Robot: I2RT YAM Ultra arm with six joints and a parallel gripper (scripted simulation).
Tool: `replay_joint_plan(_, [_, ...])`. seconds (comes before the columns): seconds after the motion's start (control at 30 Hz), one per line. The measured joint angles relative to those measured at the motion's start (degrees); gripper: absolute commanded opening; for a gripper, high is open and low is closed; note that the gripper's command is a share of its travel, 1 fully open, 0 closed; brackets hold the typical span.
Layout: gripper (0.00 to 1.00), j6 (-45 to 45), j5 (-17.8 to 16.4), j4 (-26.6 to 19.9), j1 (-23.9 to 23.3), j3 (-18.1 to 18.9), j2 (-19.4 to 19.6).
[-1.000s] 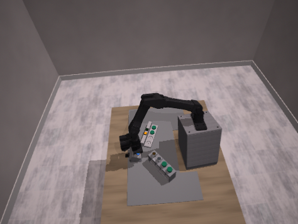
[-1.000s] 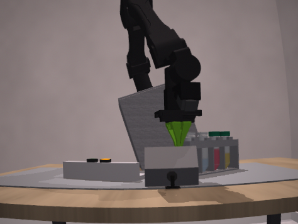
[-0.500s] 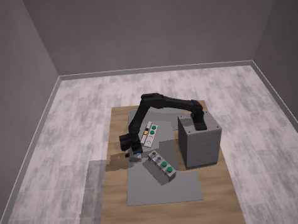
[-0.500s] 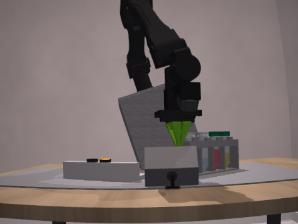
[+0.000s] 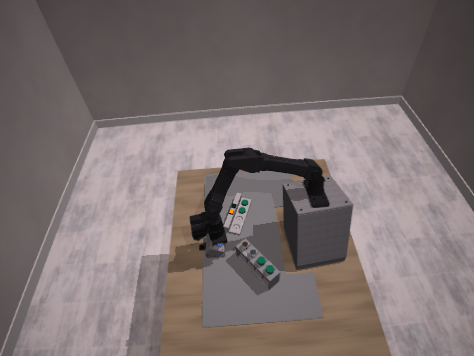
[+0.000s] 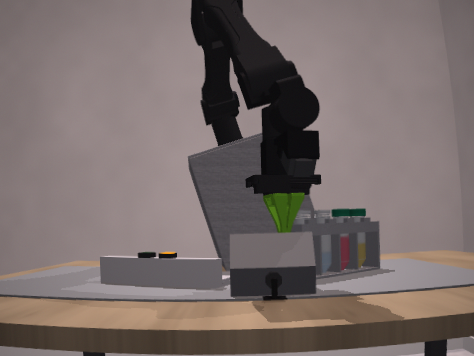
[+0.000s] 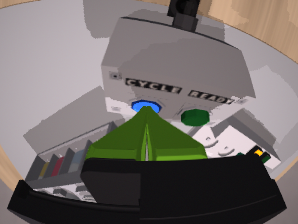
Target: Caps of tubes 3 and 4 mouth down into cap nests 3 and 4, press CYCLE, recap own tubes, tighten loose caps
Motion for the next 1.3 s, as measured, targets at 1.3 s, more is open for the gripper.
replay_joint_plan(1.3, [0.0, 1.4, -0.11, -3.74, 0.87, -1.49, -4.52])
